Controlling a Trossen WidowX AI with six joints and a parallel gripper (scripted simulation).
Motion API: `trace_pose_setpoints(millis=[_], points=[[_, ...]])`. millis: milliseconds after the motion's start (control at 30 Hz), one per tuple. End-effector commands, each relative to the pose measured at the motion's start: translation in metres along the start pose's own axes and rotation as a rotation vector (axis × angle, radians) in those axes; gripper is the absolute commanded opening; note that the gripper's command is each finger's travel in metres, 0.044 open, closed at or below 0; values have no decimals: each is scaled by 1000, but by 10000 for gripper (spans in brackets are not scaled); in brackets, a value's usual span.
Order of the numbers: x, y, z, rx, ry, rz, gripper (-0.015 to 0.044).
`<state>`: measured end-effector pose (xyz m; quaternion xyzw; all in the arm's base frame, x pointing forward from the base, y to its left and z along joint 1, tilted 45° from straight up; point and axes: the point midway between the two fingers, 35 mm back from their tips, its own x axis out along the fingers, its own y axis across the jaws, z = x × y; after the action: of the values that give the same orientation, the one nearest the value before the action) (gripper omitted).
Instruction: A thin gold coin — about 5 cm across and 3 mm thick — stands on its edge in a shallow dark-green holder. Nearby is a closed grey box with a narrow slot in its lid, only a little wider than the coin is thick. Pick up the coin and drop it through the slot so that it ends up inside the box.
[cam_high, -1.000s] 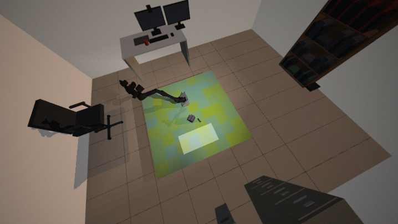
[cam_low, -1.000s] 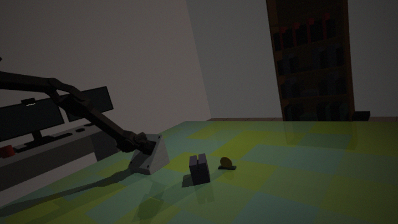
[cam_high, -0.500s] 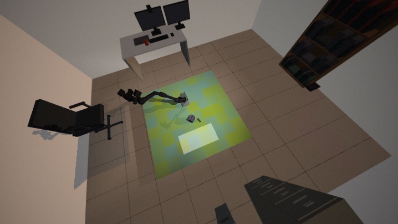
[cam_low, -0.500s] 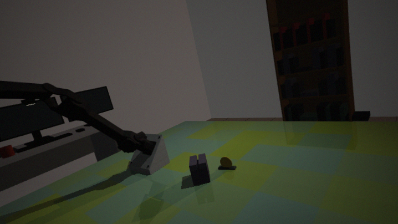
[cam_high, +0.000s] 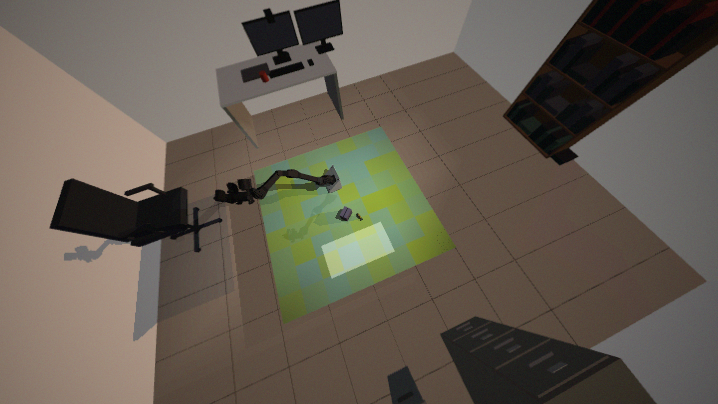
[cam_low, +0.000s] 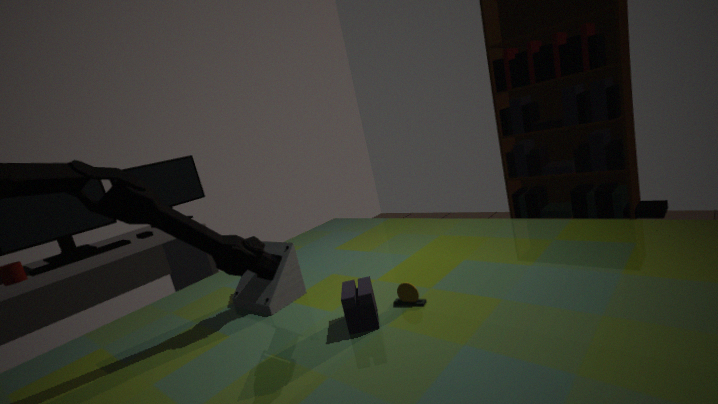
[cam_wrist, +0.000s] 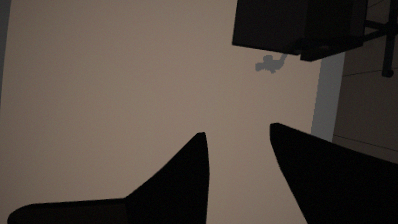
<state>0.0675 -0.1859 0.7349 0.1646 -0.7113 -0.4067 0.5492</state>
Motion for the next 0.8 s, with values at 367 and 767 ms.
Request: trace_pose_setpoints(millis=[367, 767], points=[[-105, -49, -210, -231, 591, -53, 161], [-265, -91, -326, -515, 1075, -12, 161]])
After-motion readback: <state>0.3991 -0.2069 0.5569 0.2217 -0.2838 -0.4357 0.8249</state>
